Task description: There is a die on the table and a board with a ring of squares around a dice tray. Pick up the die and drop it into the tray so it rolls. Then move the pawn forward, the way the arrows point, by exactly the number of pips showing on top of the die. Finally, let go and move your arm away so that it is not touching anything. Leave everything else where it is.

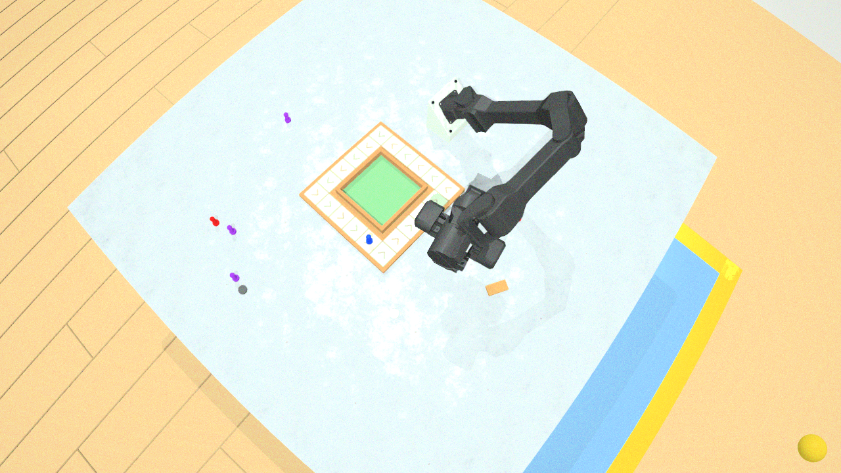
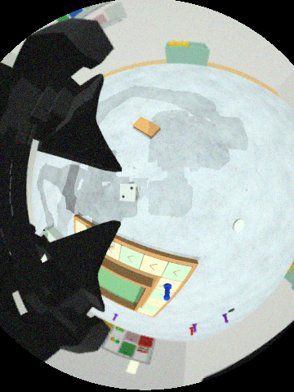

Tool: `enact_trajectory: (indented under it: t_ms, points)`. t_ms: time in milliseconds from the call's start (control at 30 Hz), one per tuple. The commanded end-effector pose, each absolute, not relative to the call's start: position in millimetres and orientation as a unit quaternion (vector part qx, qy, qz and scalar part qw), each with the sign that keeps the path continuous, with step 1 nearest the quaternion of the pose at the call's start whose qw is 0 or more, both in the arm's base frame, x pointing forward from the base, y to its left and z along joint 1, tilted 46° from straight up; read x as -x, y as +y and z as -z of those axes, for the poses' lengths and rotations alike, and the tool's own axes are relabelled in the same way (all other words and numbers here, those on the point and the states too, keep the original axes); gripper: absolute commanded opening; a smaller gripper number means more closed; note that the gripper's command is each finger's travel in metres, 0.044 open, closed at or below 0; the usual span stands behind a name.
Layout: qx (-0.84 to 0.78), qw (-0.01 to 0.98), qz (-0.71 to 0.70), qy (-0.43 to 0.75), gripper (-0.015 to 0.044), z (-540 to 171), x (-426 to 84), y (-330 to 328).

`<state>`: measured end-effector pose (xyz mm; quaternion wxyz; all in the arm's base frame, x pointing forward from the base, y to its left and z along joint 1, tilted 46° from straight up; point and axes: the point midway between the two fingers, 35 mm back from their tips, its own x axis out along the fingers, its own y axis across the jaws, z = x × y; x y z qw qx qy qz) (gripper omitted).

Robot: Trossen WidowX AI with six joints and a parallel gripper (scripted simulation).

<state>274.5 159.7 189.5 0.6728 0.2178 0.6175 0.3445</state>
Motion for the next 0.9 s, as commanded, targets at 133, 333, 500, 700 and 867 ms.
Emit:
enact_trajectory:
  t_ms: [133,333,500,700,867]
  points:
    - [-0.211,0.669,-0.345,0.623,0.0275,-182,-270,173]
    - [-0.211,0.669,-0.345,0.623,0.0275,-180,-271,175]
    - [-0.211,0.669,-0.345,0.623,0.0275,-174,-271,181]
    - [-0.212,0.669,-0.345,0.623,0.0275,-168,-271,188]
    - [-0.212,0.669,-0.346,0.623,0.0275,-163,-270,194]
